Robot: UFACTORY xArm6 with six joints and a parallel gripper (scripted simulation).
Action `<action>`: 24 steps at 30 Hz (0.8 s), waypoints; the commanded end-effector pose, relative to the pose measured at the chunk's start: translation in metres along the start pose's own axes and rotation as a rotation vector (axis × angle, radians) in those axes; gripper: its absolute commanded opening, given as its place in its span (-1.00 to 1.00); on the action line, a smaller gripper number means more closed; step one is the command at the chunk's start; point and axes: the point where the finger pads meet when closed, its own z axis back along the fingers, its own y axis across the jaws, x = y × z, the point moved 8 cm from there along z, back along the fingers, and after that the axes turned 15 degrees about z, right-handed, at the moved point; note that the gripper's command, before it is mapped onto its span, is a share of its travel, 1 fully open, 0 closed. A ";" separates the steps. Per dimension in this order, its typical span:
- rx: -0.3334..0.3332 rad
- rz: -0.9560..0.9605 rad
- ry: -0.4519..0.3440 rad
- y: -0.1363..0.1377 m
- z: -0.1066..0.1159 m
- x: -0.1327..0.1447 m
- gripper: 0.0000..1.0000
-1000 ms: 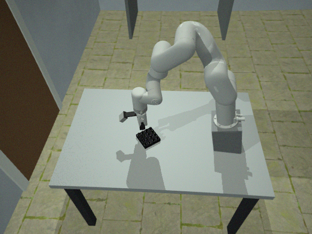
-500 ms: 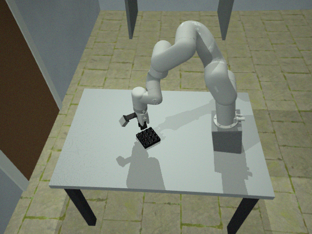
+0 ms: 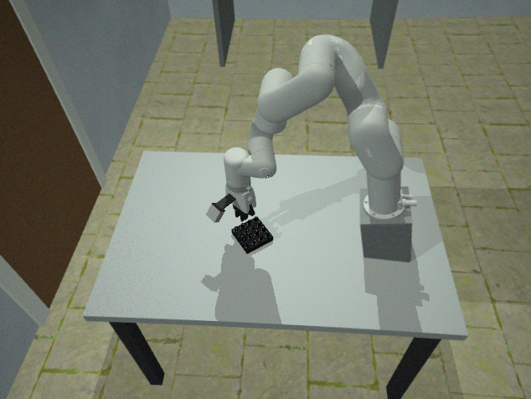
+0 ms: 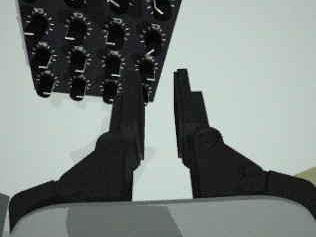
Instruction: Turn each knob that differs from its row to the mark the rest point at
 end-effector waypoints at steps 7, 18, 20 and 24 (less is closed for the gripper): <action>-0.022 0.237 0.034 0.004 0.003 0.002 -0.61; -0.017 0.511 0.037 0.004 0.004 0.002 -0.61; -0.016 0.554 0.038 0.004 0.005 0.002 -0.61; -0.016 0.598 0.038 0.004 0.005 0.002 -0.61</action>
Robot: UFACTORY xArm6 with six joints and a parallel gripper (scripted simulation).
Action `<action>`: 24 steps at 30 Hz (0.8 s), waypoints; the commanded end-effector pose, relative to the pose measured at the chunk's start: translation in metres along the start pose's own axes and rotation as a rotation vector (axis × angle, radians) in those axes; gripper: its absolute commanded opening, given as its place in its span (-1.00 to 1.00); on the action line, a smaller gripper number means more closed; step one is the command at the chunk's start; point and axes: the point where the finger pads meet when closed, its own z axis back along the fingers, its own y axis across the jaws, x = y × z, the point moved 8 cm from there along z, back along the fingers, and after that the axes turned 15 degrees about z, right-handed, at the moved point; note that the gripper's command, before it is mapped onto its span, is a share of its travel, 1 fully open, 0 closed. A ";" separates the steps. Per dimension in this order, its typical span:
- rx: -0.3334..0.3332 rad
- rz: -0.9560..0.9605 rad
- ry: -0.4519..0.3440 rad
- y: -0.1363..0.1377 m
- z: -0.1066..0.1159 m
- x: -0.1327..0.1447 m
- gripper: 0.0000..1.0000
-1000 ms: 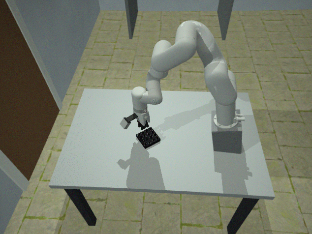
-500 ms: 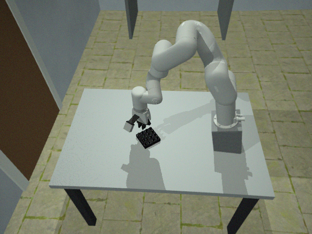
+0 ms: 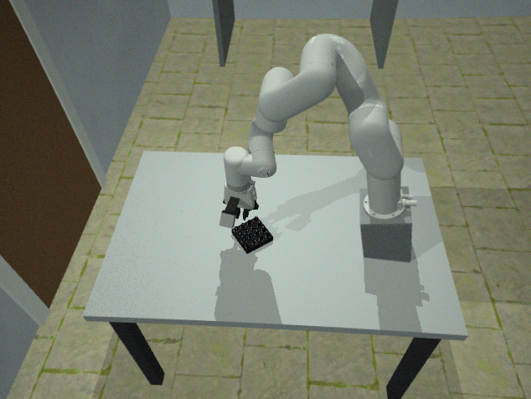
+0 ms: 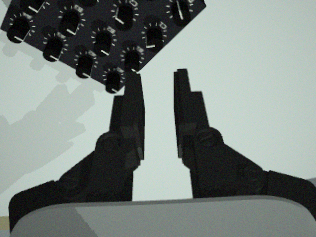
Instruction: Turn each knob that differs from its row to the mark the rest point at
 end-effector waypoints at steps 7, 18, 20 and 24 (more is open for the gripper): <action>-0.001 0.271 0.040 0.002 0.003 0.003 -0.61; 0.002 0.436 0.041 0.002 0.004 0.003 -0.61; 0.002 0.446 0.041 0.002 0.004 0.003 -0.61; 0.002 0.450 0.041 0.002 0.004 0.003 -0.61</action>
